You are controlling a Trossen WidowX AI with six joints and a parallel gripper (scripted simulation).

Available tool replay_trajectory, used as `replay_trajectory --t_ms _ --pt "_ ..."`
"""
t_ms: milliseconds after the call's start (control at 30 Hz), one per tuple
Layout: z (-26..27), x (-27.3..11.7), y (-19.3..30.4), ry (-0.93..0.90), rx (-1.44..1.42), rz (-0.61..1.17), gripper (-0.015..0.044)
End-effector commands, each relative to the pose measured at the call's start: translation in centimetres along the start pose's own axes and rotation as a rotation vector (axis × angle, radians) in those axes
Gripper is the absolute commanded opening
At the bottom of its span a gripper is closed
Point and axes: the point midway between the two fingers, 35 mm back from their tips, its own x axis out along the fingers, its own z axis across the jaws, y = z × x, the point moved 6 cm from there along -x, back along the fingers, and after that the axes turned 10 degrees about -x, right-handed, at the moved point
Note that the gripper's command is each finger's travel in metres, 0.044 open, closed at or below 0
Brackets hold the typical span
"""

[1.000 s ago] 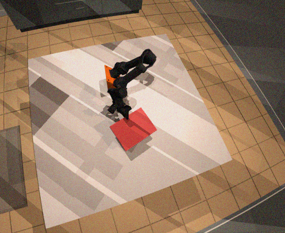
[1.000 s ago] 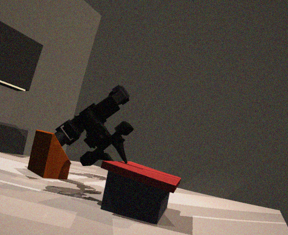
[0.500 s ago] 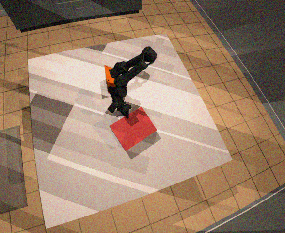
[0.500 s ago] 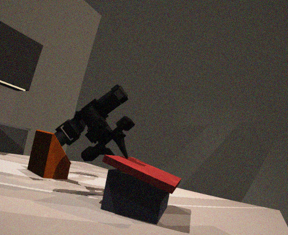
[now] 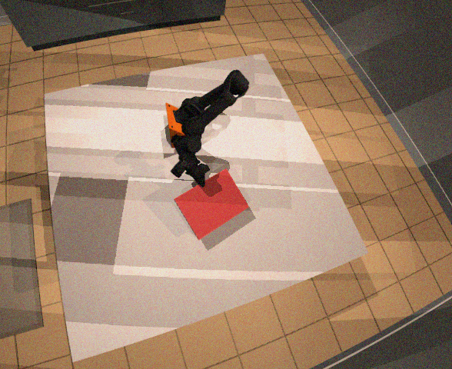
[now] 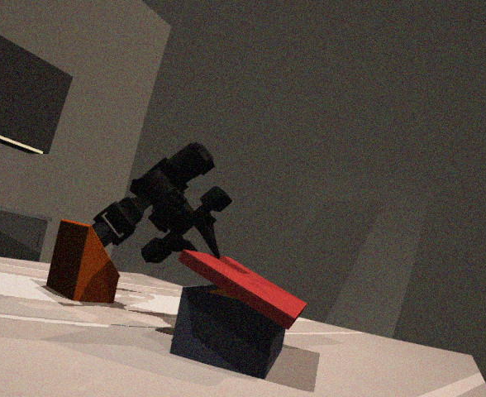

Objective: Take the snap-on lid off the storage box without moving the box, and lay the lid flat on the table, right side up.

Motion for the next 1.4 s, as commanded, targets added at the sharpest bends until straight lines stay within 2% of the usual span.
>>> replay_trajectory --t_ms 0,1367 --pt "0.8 -0.3 -0.1 -0.006 -0.012 -0.001 0.0" --pt "6.7 -1.5 -1.1 -0.006 -0.013 -0.001 0.0"
